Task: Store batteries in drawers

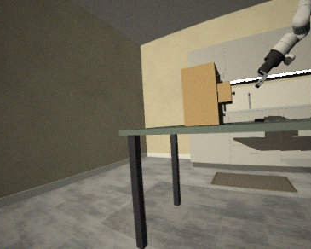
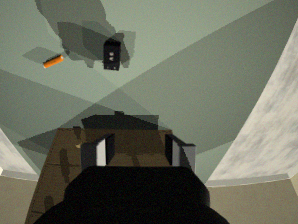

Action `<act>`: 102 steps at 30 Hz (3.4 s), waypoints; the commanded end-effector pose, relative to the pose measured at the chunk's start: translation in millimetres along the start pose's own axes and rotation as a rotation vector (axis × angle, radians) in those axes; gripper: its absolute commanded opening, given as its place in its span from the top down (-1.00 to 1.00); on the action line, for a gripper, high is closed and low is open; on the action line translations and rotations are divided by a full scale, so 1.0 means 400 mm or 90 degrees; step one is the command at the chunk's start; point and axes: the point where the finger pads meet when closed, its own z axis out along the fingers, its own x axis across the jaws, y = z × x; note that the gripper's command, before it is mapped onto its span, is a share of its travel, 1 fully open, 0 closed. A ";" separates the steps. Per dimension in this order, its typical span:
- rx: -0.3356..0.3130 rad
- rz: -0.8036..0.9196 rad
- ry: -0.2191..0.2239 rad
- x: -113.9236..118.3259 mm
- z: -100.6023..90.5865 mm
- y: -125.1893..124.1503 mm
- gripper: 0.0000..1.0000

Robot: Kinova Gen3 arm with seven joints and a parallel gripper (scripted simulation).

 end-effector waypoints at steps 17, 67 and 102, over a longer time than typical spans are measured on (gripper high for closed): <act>-0.005 0.001 0.002 0.003 0.004 -0.003 -1.00; -0.005 0.001 0.002 0.003 0.113 0.056 1.00; -0.005 0.001 0.002 0.003 0.154 0.078 1.00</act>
